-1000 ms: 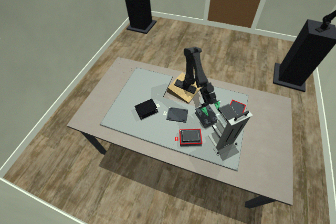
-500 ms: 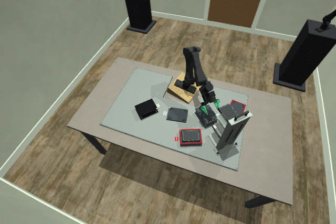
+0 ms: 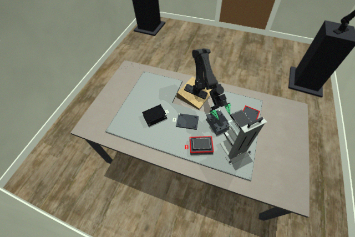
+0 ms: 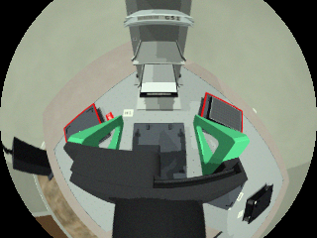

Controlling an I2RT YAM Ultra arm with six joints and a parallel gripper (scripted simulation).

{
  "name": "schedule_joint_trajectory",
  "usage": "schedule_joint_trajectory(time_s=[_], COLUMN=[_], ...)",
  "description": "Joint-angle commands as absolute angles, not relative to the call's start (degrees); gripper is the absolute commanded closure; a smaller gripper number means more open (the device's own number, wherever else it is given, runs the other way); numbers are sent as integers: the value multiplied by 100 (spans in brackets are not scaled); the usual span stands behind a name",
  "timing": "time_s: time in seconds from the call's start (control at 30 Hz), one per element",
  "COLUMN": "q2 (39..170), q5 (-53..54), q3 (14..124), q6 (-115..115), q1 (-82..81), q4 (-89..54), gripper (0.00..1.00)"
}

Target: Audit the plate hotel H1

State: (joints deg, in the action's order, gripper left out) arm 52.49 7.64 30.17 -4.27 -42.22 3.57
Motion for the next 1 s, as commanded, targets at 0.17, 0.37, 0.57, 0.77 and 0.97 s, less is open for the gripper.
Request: schedule_joint_trajectory(time_s=[0.17,0.37,0.57,0.77,0.97], q2=[5066,5021,4984,5167,5496], q5=[728,700,676,653,612], q3=[2750,2518,2285,2386,2374], q6=[-423,-447,-465,-471,-489], q1=[-4215,-4296,-4324,-4337,-4390], q4=[602,786,981,1108,1447], gripper=[0,0,0,0,0])
